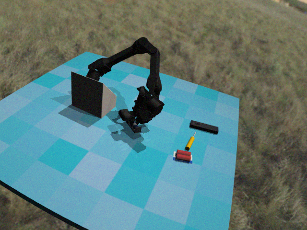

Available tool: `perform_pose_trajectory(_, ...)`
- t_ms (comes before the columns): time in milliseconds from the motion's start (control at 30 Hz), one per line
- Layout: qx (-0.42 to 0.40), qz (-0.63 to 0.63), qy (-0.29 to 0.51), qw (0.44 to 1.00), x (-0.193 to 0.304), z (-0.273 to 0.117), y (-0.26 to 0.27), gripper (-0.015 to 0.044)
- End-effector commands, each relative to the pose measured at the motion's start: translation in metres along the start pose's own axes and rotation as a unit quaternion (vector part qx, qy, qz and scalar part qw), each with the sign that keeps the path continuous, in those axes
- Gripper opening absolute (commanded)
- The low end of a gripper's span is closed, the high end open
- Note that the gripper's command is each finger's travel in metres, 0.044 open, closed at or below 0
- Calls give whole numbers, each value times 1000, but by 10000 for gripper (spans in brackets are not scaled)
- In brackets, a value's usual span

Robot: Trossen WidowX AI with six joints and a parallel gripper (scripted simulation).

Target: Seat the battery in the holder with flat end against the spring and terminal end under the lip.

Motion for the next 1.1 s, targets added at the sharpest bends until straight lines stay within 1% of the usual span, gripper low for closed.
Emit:
perform_pose_trajectory(0, 4, 0, -13, 1000, 2, 1, 1, 84)
perform_pose_trajectory(1067, 7, 3, -28, 1000, 21, 3, 7, 84)
Point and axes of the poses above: the point midway between the two fingers, 35 mm back from their tips, its own z axis out along the fingers, its own y axis across the jaws, x = y × z, the point moved 10 cm from there along -z, back along the fingers, and after that the axes turned 13 degrees about -z, right-handed, at the moved point
